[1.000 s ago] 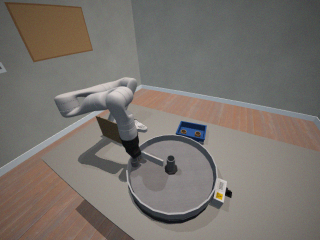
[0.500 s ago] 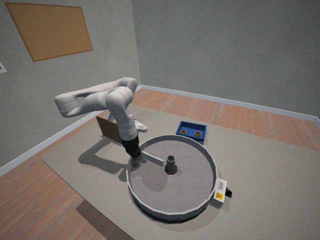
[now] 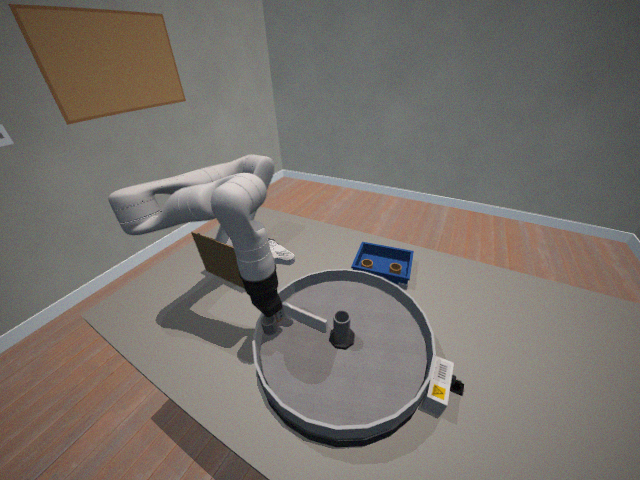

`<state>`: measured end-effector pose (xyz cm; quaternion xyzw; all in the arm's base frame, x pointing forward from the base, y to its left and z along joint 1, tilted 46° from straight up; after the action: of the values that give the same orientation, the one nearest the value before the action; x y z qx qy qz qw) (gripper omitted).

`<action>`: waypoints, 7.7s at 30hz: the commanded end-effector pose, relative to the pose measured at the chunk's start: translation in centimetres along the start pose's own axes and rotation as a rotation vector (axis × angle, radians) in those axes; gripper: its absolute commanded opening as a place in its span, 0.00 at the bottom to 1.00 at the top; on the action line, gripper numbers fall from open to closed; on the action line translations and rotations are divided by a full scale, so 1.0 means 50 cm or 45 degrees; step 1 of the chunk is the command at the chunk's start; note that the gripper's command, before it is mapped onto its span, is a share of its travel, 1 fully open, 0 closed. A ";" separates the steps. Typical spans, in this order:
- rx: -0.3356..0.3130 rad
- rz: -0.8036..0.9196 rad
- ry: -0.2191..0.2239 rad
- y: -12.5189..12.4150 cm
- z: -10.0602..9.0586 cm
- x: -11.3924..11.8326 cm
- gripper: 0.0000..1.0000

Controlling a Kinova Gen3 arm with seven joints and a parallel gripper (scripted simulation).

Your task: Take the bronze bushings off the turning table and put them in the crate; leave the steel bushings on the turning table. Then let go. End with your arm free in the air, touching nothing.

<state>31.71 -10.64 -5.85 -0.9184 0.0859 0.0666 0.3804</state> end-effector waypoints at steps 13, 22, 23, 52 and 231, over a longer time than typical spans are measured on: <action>-0.002 -0.002 -0.009 0.000 -0.002 0.007 0.00; -0.001 -0.003 -0.009 0.000 -0.011 0.007 0.00; -0.001 -0.003 -0.009 0.000 -0.014 0.007 0.00; -0.001 -0.003 -0.009 0.000 -0.032 0.007 0.00; 0.003 0.002 -0.006 -0.561 -0.186 0.095 0.00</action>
<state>42.61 1.03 18.68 -0.9139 0.0956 0.0698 0.3883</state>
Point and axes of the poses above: the point where the finger pads meet when closed, its own z axis out along the fingers, its own x axis across the jaws, y = z × x, the point moved 8 cm from there along -z, back along the fingers, and after that the axes turned 1 degree about z, right-handed, at the moved point
